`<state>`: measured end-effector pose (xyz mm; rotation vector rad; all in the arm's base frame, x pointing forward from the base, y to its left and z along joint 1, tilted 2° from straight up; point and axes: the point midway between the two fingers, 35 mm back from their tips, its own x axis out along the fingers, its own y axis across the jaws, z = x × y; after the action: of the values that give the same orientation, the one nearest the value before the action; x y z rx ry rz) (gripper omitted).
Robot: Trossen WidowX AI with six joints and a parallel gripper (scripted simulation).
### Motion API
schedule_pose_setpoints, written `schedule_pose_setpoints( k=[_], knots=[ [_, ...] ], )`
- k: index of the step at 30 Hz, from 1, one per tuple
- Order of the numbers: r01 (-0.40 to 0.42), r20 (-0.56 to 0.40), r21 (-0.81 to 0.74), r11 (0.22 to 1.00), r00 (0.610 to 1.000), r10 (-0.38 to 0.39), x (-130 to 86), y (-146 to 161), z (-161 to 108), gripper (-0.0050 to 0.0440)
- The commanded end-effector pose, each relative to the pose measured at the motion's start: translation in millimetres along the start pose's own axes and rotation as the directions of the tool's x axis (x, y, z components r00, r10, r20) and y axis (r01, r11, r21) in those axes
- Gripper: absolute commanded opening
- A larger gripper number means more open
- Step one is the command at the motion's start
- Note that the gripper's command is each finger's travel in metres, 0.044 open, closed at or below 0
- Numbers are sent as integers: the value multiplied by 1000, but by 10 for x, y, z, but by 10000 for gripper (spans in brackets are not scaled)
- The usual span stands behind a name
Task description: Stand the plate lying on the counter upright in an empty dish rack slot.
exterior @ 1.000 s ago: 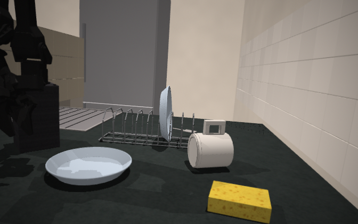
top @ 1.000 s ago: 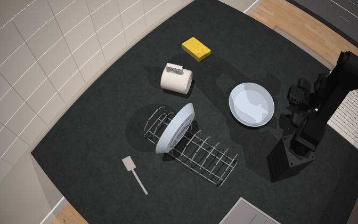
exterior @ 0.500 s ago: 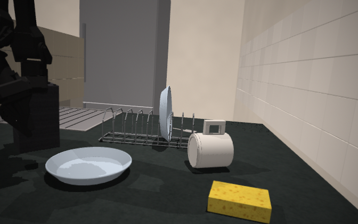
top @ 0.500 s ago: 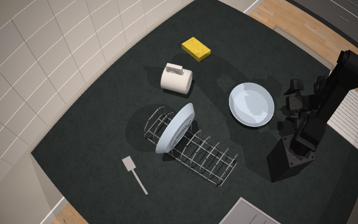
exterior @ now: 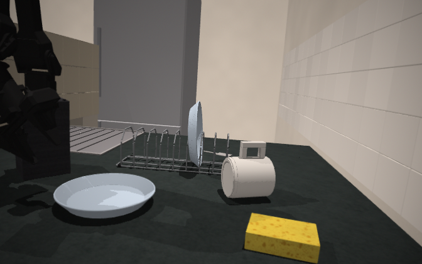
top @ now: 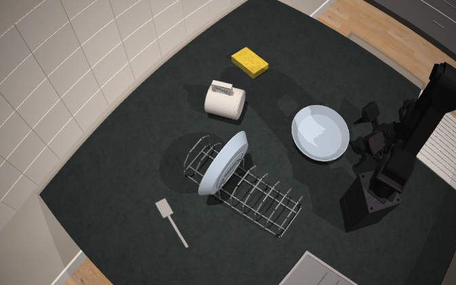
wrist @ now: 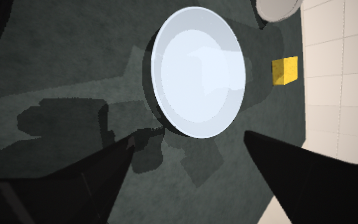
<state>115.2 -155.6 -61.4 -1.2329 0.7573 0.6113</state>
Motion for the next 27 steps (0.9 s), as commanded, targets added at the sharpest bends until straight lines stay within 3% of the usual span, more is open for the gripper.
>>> schedule_pose_setpoints(
  k=[1, 8, 17, 27],
  knots=[
    [19, 32, -101, 995, 999, -16, 9, 2, 49, 440],
    [66, 64, -323, 944, 997, -48, 18, -19, 123, 440],
    [71, 67, -342, 937, 996, -50, 18, -21, 129, 440],
    [71, 67, -342, 937, 996, -50, 129, 48, 84, 198]
  ],
)
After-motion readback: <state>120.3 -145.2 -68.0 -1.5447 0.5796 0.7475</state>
